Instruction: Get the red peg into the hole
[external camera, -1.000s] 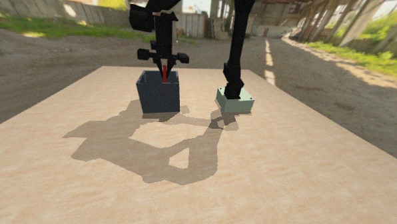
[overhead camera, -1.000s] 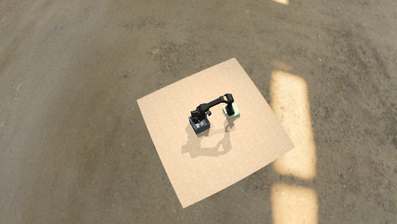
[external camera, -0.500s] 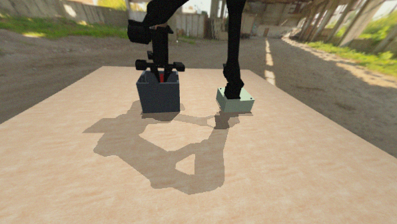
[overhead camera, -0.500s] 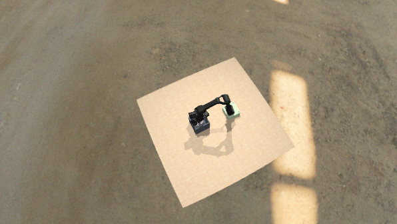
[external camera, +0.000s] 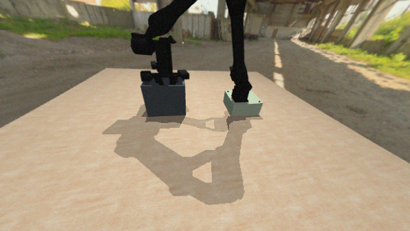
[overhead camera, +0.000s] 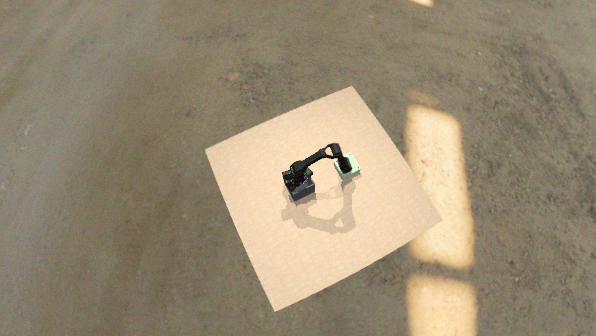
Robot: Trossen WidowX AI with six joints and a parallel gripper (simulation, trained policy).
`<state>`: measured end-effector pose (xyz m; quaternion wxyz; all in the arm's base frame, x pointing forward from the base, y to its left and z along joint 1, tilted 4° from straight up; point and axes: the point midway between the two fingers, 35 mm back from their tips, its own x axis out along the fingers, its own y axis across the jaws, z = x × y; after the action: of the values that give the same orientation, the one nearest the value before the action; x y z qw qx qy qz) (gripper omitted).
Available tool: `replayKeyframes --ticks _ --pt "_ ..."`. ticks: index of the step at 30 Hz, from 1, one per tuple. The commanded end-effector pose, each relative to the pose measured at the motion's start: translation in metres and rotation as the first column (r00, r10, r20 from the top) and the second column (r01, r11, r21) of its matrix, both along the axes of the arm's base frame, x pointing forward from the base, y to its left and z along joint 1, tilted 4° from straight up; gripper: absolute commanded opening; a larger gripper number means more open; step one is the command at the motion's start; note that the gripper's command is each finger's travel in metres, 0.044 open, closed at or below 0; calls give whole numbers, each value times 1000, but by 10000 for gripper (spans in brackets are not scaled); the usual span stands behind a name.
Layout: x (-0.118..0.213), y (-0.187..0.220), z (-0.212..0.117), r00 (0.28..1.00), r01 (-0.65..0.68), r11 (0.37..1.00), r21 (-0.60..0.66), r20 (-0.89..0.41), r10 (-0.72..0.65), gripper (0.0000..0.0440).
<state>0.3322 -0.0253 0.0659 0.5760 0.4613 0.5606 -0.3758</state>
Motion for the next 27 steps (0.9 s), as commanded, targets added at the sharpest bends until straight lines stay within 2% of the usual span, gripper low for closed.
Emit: replayKeyframes --ticks 1,5,13,27 --pt "1 2 -2 1000 -9 1000 16 -16 9 114" --pt "5 -2 6 1000 -2 999 38 -16 2 112" --pt "14 -5 29 1000 17 992 123 7 -18 160" --pt "29 -9 70 996 10 965 262 85 -34 205"
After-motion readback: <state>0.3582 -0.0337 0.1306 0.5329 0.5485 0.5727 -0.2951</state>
